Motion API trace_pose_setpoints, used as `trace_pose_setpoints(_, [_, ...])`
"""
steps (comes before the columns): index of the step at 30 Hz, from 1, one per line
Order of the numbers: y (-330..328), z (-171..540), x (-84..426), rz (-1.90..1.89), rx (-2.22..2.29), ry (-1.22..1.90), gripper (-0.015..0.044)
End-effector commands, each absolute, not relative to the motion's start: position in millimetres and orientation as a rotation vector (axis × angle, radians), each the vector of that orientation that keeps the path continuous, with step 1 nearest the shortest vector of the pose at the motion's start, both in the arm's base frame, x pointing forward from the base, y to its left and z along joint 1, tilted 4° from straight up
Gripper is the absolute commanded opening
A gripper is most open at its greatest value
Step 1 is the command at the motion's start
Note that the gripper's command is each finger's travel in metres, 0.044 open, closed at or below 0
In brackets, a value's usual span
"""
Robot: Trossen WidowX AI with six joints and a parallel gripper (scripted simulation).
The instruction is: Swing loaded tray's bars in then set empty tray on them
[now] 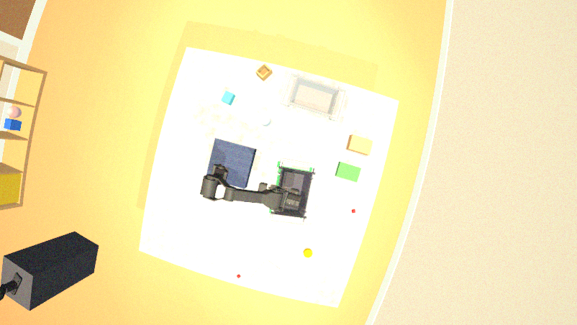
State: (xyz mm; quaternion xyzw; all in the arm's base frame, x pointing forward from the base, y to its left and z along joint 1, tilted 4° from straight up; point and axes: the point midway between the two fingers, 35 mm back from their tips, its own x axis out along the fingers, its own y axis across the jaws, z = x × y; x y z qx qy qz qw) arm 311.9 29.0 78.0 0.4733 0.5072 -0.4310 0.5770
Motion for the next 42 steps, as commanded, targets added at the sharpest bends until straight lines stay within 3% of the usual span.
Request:
trace_pose_setpoints(1, [29, 78, 312, -1.009, 1.107, 1.188, 0.0000])
trace_pose_setpoints(42, [27, 65, 303, -1.030, 1.090, 1.208, 0.0000])
